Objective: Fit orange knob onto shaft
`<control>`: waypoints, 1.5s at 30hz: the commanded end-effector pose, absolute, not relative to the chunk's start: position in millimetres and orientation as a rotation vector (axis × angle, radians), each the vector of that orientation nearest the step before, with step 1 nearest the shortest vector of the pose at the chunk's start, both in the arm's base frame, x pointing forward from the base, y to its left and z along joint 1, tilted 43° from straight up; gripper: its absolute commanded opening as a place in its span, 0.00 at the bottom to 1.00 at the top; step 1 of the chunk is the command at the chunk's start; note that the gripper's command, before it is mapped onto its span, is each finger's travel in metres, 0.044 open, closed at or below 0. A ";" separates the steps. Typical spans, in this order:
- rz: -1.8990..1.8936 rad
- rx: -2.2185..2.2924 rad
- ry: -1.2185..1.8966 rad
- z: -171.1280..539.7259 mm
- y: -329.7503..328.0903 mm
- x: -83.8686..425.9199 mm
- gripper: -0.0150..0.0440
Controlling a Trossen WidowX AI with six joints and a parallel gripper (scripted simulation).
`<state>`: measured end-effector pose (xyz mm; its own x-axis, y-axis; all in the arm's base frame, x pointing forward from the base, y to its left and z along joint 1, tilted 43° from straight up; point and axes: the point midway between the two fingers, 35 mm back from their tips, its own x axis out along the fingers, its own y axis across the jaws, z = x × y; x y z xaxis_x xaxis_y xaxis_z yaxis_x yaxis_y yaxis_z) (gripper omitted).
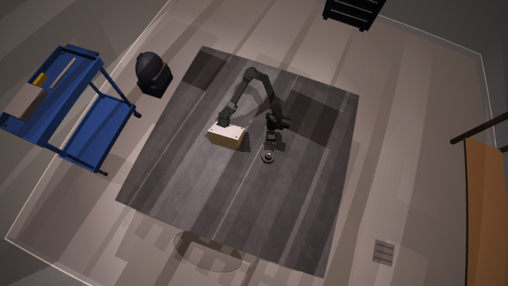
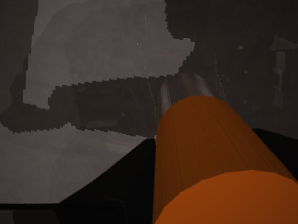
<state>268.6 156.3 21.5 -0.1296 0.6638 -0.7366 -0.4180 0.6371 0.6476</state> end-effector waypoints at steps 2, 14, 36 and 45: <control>0.941 0.222 1.423 21.6 156.3 268.5 0.39; 0.941 0.222 1.423 21.6 156.3 268.5 0.66; 0.939 0.225 1.427 80.0 102.5 279.5 1.00; 0.940 0.225 1.427 69.0 112.3 276.6 1.00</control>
<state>280.2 107.3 73.5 -0.1233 0.6641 -0.7374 -0.4169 0.6396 0.6458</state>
